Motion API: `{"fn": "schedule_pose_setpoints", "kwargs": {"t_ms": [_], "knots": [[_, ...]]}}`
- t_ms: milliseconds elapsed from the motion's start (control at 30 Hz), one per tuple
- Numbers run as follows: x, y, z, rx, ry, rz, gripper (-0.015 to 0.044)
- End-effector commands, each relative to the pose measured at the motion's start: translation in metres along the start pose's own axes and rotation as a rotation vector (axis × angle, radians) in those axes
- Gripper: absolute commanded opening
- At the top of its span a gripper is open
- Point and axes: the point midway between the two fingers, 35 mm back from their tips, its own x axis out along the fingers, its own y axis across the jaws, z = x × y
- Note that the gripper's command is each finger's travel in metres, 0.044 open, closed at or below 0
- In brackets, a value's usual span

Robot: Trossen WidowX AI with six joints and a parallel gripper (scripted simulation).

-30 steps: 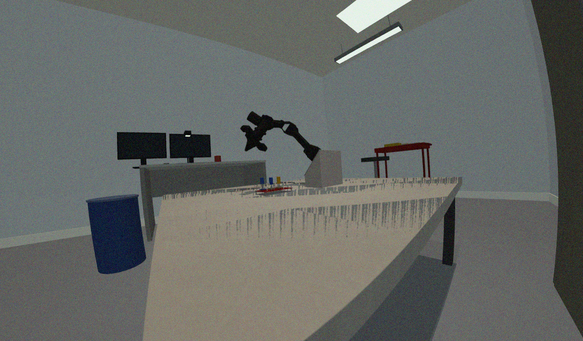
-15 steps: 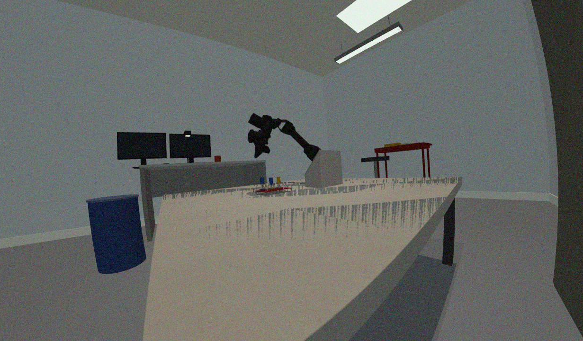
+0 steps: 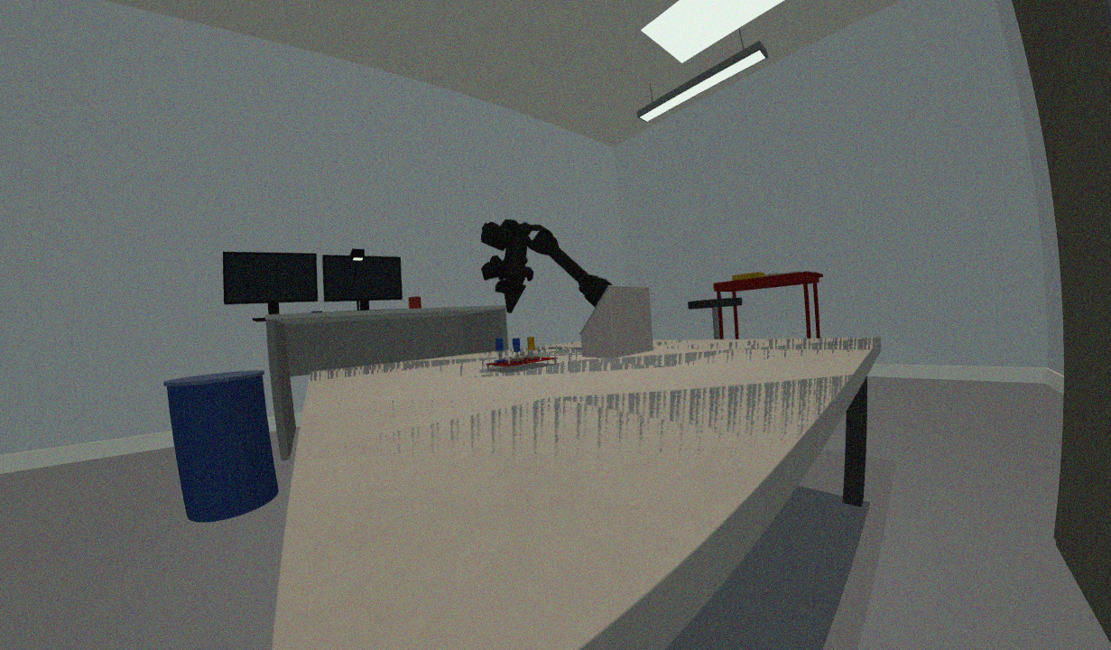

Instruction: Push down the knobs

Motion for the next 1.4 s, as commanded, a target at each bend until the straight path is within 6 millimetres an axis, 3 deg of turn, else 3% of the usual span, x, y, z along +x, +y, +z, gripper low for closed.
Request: {"fn": "schedule_pose_setpoints", "kwargs": {"t_ms": [0,367,500,600,1367], "knots": [[0.003,0.006,-0.011,-0.111,0.055,-0.015,0.0000],[0.013,0.014,-0.045,-0.422,0.221,-0.072,0.0000],[0.016,0.013,-0.046,-0.427,0.224,-0.072,0.0000],[0.033,0.011,-0.050,-0.427,0.224,-0.073,0.0000],[0.053,0.008,-0.054,-0.426,0.224,-0.074,0.0000]]}}
